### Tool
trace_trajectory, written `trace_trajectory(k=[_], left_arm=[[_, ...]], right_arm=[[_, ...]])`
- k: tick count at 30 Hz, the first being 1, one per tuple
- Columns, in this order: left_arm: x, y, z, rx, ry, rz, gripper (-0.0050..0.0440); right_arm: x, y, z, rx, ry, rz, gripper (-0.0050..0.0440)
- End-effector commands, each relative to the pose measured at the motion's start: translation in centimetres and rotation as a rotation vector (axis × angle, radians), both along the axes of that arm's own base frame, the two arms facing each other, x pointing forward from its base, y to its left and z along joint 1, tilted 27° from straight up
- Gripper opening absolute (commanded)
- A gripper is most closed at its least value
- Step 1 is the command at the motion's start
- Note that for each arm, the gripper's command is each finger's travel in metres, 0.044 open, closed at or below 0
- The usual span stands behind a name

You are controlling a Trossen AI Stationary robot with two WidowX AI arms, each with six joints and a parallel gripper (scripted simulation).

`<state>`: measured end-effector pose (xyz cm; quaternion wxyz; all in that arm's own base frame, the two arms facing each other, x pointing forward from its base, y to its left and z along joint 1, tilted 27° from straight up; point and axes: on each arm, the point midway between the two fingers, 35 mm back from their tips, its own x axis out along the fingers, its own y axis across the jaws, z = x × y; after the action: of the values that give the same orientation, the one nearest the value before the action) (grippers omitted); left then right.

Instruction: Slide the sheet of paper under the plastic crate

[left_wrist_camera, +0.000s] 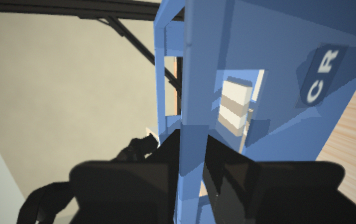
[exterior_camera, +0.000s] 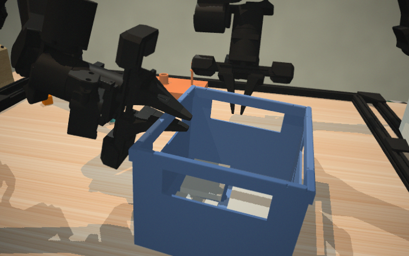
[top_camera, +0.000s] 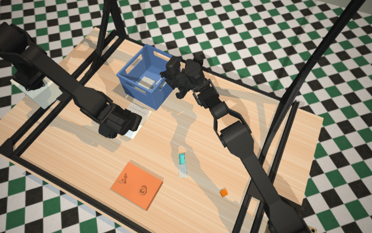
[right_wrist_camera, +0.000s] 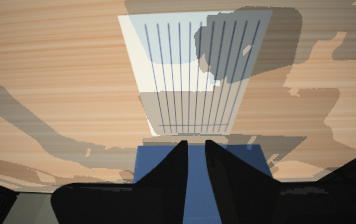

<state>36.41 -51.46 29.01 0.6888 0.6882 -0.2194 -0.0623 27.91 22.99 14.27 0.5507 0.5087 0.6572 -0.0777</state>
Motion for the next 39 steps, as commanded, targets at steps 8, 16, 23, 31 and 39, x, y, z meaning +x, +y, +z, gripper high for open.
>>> trace_trajectory(k=[8,16,23,31,39], left_arm=[[-1.64,0.42,4.67,-0.075,-0.049,-0.02,0.0],[-1.64,0.42,4.67,-0.075,-0.049,-0.02,0.0],[-1.74,0.46,4.88,-0.077,-0.049,-0.02,0.0],[-1.76,0.47,4.92,-0.078,-0.048,-0.021,0.0],[-1.79,0.48,4.97,-0.079,-0.047,-0.021,0.0]], right_arm=[[-0.05,0.04,-0.02,0.002,0.005,0.001,0.006],[-0.05,0.04,-0.02,0.002,0.005,0.001,0.006],[-0.05,0.04,-0.02,0.002,0.005,0.001,0.006],[-0.05,0.04,-0.02,0.002,0.005,0.001,0.006],[-0.05,0.04,-0.02,0.002,0.005,0.001,0.006]])
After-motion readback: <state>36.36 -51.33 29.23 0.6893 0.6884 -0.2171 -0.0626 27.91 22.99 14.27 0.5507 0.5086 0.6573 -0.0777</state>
